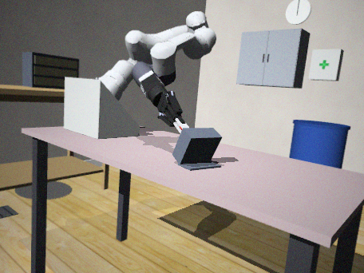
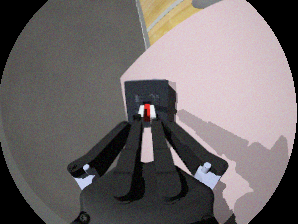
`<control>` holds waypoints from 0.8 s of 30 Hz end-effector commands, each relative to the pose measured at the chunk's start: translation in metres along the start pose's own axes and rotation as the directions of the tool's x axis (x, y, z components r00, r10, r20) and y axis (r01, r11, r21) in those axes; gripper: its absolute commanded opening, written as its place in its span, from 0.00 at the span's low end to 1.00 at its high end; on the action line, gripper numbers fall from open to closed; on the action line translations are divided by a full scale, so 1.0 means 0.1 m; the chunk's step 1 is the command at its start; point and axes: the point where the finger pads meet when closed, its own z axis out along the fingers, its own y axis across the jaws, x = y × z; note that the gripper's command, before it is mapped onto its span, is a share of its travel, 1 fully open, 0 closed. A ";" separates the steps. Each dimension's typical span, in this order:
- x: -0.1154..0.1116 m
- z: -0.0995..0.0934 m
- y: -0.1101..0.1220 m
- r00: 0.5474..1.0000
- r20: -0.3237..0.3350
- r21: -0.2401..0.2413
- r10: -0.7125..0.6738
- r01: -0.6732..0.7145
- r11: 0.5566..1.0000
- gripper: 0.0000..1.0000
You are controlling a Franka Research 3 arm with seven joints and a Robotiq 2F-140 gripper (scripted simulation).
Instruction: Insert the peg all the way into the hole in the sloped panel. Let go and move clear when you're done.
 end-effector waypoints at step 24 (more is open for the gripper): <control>-0.01 0.09 -0.01 1.000 -0.010 0.025 0.000 0.001 1.000 0.00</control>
